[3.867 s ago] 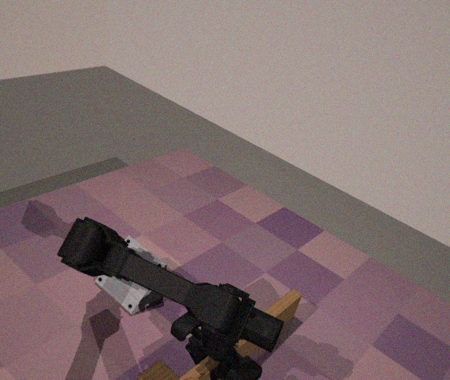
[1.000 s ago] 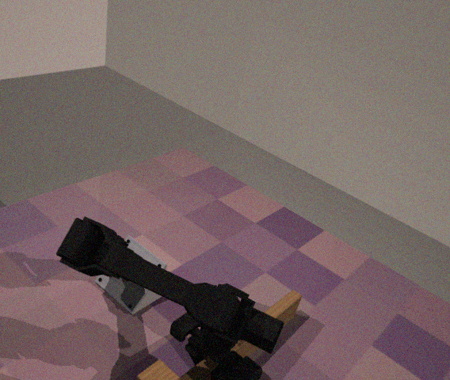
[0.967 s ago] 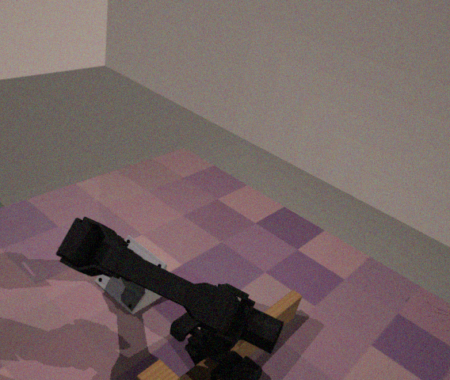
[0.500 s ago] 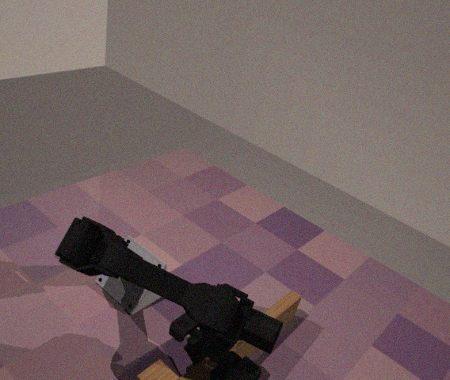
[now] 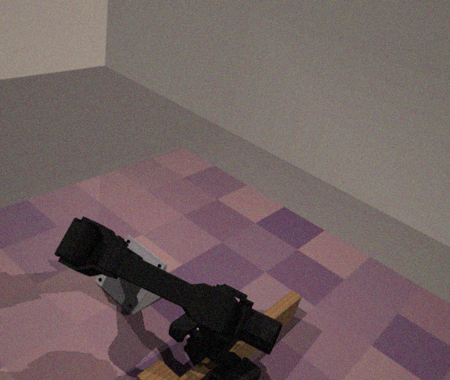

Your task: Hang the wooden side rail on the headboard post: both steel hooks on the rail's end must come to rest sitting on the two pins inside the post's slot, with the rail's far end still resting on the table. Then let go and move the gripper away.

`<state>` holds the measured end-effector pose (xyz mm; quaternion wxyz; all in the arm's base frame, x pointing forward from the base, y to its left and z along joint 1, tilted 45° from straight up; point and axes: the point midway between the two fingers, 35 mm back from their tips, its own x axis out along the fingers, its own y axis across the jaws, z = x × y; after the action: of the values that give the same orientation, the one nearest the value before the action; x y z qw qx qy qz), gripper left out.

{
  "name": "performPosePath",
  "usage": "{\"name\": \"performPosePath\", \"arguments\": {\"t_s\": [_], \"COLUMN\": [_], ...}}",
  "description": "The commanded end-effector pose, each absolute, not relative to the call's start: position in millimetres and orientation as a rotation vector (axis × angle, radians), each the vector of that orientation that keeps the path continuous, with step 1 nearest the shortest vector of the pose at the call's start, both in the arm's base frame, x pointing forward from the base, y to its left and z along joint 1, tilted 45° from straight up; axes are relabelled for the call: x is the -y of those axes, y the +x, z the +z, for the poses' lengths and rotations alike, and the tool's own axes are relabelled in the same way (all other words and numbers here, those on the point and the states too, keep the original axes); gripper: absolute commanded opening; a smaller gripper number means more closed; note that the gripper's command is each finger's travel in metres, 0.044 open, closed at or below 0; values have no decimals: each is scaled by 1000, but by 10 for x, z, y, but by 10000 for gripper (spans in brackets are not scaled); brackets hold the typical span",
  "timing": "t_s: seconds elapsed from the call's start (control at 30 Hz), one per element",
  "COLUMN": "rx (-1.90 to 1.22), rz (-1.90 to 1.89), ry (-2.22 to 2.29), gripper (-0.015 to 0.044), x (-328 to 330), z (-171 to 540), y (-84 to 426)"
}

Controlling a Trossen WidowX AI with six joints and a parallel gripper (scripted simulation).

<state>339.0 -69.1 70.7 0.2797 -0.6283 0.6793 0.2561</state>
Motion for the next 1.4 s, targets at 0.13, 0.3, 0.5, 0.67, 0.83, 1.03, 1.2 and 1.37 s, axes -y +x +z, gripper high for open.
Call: {"name": "performPosePath", "arguments": {"t_s": [0.13,0.3,0.5,0.67,0.83,1.03,1.2,1.37], "rx": [-1806,-1806,-1806,-1806,-1806,-1806,-1806,-1806], "rz": [687,687,687,687,687,687,687,687], "ry": [-1696,-1696,-1696,-1696,-1696,-1696,-1696,-1696], "gripper": [0,0,0,0,0,0,0,0], "x": [660,660,662,666,671,676,678,683], "z": [743,750,758,762,766,771,776,778], "y": [3404,3403,3409,3414,3419,3421,3415,3409]}}
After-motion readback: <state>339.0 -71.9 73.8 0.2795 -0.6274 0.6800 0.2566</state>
